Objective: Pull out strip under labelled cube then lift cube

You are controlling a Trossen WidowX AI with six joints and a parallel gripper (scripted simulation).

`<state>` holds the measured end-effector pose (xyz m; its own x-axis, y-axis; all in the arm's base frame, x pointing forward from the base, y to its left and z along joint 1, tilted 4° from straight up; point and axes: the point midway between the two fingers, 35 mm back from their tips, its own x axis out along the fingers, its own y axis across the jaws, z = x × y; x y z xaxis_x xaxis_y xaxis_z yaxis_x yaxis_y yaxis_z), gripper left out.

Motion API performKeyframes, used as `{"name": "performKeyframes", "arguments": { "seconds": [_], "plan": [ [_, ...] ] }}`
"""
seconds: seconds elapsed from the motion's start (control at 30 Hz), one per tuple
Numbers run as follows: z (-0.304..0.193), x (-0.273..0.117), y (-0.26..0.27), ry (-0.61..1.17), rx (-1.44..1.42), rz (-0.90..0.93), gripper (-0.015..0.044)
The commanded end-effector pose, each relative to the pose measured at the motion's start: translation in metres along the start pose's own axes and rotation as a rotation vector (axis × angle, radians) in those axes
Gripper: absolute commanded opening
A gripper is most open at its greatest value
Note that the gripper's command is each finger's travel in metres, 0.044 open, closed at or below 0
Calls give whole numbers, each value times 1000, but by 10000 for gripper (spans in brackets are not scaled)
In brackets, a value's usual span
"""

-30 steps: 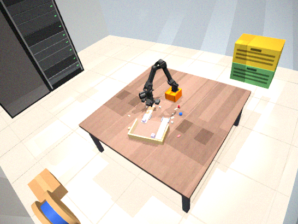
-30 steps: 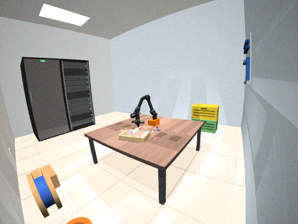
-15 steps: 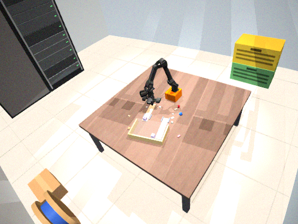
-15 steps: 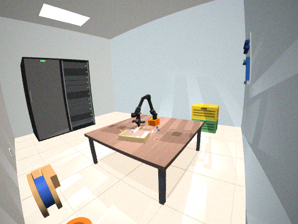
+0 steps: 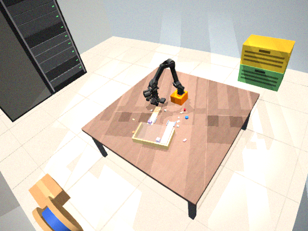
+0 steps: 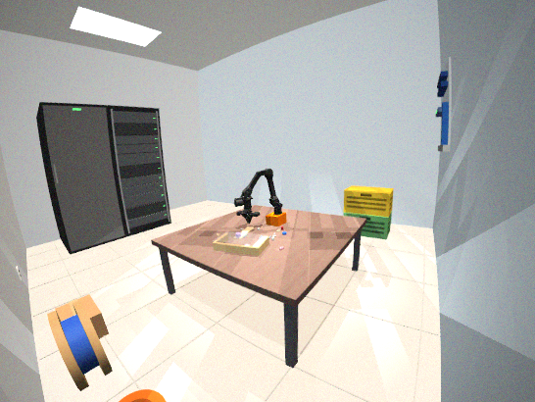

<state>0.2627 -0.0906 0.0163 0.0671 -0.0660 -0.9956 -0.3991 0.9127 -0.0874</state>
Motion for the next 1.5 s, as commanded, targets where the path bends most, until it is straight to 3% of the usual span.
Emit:
{"name": "performKeyframes", "arguments": {
  "seconds": [0.0, 0.43, 1.47],
  "plan": [
    [17, -2, 0, 1, 79, 0, 105],
    [68, -6, 5, -3, 91, 1, 440],
    [194, -24, 10, -12, 92, 2, 440]
  ]
}}
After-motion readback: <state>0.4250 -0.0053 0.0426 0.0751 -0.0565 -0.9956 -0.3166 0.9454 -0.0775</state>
